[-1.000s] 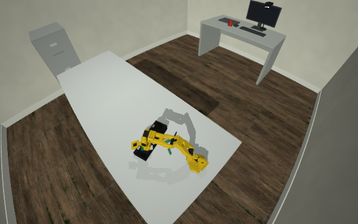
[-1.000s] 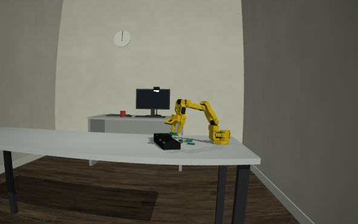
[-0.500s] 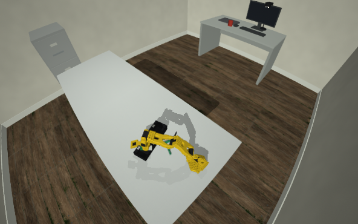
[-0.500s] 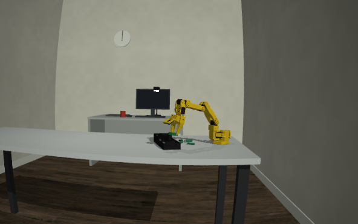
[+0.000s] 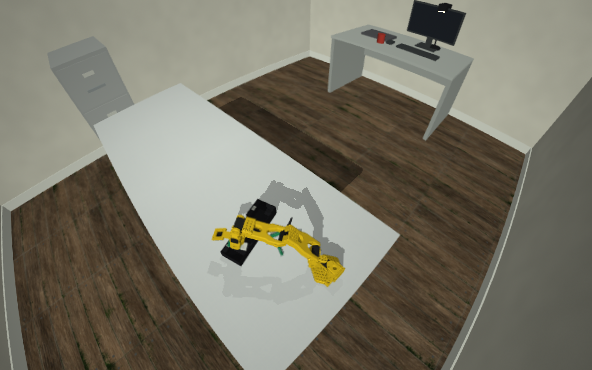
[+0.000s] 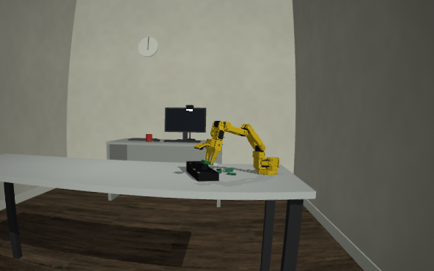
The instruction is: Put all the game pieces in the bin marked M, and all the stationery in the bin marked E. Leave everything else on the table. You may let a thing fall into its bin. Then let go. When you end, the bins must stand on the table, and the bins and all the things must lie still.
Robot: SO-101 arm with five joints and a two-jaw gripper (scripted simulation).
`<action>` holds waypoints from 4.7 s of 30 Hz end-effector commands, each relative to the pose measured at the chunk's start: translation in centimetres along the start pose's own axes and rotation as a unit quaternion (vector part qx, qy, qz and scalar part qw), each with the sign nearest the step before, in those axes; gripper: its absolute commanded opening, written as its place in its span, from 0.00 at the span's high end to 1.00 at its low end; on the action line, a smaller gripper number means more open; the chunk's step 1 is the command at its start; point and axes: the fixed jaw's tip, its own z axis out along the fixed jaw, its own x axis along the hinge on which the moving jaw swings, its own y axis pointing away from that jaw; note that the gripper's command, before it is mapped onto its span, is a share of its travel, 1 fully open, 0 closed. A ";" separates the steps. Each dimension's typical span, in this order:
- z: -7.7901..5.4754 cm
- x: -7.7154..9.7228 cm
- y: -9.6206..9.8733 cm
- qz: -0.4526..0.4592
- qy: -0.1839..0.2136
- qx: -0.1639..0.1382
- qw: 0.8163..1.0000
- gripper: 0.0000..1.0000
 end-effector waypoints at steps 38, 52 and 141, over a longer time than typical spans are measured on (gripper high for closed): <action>-2.0 -2.1 0.3 0.022 -0.067 -0.002 0.998 1.00; -2.0 -2.1 0.3 0.022 -0.067 -0.002 0.998 1.00; 0.7 -1.3 0.3 0.022 -0.054 -0.002 0.998 1.00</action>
